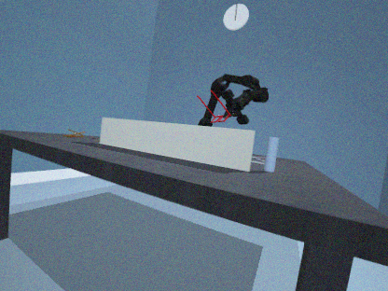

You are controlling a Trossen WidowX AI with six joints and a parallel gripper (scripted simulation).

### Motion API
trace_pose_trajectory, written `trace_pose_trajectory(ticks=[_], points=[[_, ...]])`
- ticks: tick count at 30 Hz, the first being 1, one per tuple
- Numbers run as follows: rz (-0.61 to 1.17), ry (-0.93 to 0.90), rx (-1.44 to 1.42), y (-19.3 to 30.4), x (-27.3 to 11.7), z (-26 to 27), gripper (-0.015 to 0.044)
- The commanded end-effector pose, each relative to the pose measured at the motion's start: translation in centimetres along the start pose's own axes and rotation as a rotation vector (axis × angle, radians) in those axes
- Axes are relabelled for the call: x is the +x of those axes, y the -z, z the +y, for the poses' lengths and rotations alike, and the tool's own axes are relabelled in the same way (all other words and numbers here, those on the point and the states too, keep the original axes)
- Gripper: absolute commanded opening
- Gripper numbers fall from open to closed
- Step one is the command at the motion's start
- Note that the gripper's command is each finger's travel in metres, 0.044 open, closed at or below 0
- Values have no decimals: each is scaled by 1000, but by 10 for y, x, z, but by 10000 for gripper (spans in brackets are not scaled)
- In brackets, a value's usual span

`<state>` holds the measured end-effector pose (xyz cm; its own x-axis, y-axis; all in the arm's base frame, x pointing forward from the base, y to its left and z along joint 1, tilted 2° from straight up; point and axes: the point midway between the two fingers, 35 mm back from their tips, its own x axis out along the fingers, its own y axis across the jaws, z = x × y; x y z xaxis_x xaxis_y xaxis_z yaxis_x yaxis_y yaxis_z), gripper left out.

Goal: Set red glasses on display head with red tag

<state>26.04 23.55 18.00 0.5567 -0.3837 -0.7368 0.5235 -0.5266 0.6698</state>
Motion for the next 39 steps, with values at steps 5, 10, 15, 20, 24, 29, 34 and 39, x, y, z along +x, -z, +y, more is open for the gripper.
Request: trace_pose_trajectory(ticks=[5,10,15,20,24,29,34,39], points=[[0,2,3,0,0,0,0],[-4,7,42,-1,1,0,0],[-23,27,215,-4,6,2,0],[-48,46,410,-8,11,4,0],[-71,58,566,-11,16,6,0],[-101,70,761,-15,21,8,0],[-135,78,957,-19,26,10,0],[-171,81,1152,-22,30,12,0]])
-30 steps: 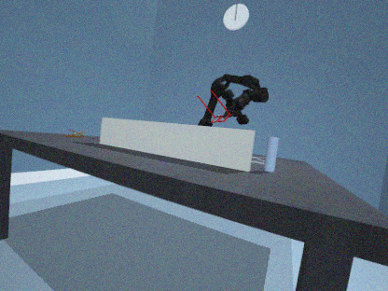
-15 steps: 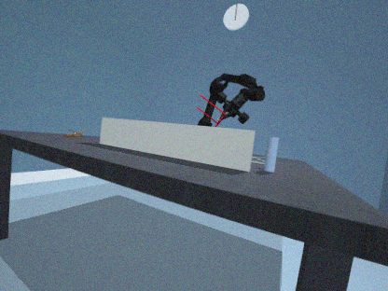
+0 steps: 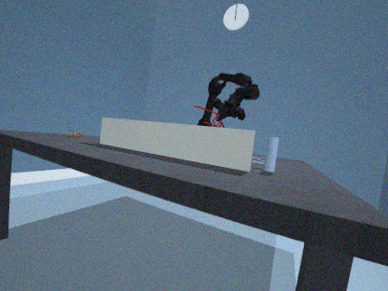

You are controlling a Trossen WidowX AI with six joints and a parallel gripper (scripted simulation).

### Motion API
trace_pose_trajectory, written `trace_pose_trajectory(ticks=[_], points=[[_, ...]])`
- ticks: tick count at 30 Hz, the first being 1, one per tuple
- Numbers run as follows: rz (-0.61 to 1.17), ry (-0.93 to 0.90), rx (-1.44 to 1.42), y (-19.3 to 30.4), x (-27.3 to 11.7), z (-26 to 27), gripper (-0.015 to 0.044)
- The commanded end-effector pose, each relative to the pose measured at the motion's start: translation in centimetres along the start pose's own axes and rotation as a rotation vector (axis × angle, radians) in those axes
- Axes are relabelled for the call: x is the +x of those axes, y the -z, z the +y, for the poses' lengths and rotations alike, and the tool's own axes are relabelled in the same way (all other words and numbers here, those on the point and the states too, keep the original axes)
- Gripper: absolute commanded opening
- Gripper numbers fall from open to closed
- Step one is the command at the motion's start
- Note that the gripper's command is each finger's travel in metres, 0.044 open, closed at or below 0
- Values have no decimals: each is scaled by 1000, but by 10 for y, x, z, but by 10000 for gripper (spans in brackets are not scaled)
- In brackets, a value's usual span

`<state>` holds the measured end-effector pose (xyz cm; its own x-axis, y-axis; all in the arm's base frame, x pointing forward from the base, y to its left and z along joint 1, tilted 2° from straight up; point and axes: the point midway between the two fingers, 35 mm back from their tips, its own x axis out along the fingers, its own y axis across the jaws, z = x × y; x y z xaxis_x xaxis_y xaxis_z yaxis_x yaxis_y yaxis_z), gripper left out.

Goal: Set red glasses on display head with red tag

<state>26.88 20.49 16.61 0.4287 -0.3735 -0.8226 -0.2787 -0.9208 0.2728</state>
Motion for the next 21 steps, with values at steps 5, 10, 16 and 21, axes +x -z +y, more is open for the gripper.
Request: trace_pose_trajectory(ticks=[5,10,16,21], points=[[-54,-3,329,-1,8,7,0],[-83,-11,526,-1,13,11,0],[-117,-27,762,-1,18,16,0],[-144,-46,959,-1,22,20,0]])
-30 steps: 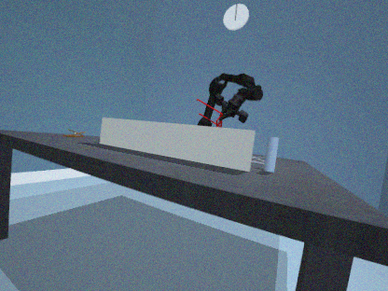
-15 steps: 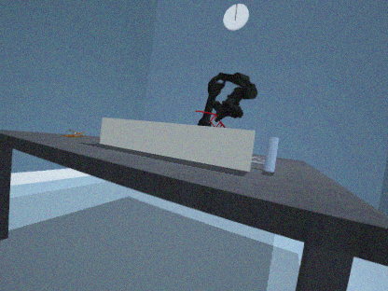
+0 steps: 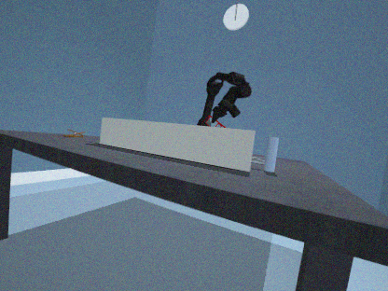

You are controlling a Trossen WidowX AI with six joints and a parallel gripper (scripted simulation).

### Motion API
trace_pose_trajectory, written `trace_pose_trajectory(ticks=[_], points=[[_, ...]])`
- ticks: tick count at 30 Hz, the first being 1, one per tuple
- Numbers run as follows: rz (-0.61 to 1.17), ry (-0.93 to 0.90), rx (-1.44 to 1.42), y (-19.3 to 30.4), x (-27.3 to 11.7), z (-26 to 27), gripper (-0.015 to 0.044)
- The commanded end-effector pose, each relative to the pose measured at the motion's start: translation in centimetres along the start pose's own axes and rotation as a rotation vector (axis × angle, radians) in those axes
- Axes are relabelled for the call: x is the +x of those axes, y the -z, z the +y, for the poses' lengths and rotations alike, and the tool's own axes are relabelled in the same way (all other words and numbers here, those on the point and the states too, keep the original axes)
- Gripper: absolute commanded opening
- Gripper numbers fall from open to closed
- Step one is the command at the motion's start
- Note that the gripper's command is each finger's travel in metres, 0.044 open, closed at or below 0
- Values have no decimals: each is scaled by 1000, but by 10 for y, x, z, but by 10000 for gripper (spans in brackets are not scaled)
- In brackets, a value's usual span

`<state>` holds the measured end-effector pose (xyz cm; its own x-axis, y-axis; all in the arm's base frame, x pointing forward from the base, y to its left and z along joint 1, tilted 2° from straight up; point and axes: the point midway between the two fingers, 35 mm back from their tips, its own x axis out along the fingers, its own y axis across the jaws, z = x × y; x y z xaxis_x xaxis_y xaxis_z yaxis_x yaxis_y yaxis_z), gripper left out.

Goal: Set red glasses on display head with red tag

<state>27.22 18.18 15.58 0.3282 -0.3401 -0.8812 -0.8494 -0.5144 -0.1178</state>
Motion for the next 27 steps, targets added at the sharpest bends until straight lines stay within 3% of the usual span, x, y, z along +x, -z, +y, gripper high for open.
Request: trace_pose_trajectory(ticks=[1,27], points=[[-24,-18,174,2,4,3,0],[-91,-160,1201,17,22,17,0]])
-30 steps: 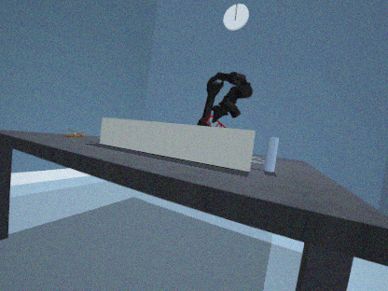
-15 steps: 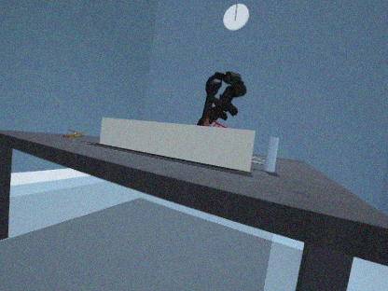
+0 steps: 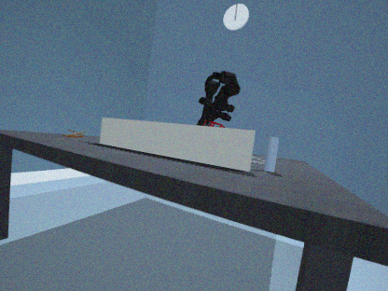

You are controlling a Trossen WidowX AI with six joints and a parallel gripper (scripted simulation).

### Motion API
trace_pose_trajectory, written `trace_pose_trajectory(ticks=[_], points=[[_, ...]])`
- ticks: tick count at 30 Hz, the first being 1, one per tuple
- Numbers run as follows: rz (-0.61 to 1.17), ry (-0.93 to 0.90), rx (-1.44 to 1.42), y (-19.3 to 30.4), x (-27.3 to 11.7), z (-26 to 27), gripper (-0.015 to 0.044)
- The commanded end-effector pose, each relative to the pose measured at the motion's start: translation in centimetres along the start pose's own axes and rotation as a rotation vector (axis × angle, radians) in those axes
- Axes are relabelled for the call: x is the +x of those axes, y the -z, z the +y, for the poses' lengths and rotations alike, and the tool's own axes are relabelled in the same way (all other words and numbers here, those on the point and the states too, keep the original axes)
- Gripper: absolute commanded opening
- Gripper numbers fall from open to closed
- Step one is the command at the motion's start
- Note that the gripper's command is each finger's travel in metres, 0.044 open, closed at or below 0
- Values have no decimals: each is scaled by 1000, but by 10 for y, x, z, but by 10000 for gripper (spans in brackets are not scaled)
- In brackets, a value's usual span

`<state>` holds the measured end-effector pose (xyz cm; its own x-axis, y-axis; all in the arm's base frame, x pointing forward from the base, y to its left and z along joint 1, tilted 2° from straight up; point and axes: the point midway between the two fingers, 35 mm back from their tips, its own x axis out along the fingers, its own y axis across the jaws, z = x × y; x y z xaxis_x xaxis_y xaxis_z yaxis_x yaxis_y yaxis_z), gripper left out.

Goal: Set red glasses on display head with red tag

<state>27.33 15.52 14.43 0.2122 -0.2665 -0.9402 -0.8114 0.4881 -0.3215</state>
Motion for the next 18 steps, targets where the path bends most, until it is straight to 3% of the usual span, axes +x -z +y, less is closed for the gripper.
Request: trace_pose_trajectory(ticks=[1,18], points=[[-3,-29,174,3,3,-1,0],[21,-122,849,15,12,-5,0]])
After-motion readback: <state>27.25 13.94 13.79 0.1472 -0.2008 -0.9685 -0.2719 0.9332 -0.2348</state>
